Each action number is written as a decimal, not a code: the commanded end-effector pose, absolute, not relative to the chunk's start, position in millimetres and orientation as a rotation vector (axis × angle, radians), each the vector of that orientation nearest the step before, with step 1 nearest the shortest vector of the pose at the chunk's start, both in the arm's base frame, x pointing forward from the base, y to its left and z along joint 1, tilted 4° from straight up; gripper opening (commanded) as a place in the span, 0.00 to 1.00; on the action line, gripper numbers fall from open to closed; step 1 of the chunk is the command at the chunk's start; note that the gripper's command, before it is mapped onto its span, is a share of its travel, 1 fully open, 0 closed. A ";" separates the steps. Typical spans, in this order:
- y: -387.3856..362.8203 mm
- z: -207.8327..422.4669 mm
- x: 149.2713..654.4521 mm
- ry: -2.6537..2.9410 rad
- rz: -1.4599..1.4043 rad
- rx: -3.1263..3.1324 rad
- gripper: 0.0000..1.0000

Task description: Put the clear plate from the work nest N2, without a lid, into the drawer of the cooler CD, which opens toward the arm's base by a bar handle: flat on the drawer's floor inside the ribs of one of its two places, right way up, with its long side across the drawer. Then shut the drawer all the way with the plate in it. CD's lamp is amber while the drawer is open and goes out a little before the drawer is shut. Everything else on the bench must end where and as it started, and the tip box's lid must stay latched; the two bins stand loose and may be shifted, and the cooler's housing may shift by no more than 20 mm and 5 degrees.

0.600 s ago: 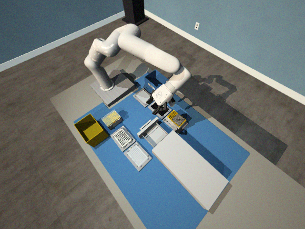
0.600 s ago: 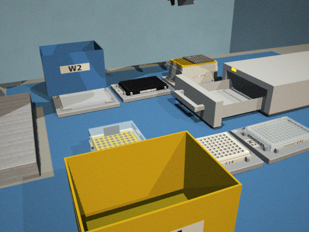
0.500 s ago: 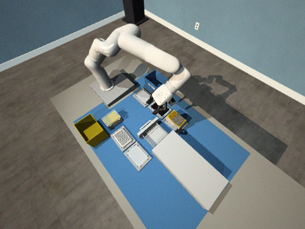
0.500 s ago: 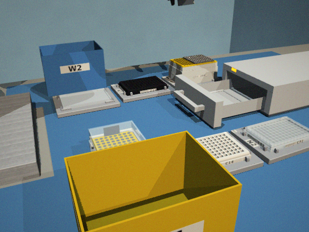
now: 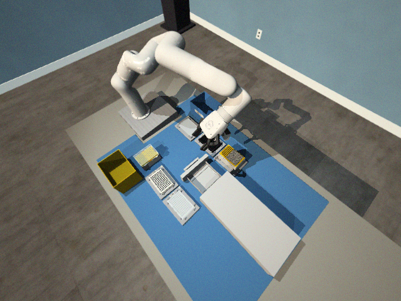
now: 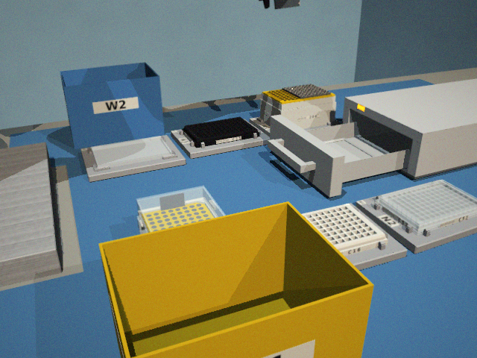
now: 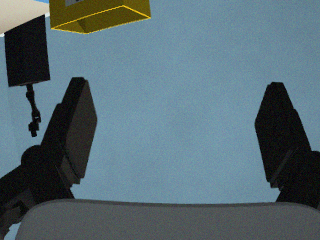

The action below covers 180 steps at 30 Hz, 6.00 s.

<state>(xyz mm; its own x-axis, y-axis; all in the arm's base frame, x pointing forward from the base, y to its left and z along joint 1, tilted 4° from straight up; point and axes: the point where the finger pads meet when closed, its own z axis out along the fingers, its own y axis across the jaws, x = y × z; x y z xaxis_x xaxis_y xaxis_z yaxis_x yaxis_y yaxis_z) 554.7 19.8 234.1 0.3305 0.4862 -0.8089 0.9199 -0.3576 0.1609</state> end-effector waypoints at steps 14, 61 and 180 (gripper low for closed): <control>-4.0 226.8 515.9 0.955 -0.552 2.435 1.00; -13.0 217.4 432.3 -0.105 -0.001 3.064 1.00; -35.5 20.1 522.8 2.124 -0.084 2.240 0.21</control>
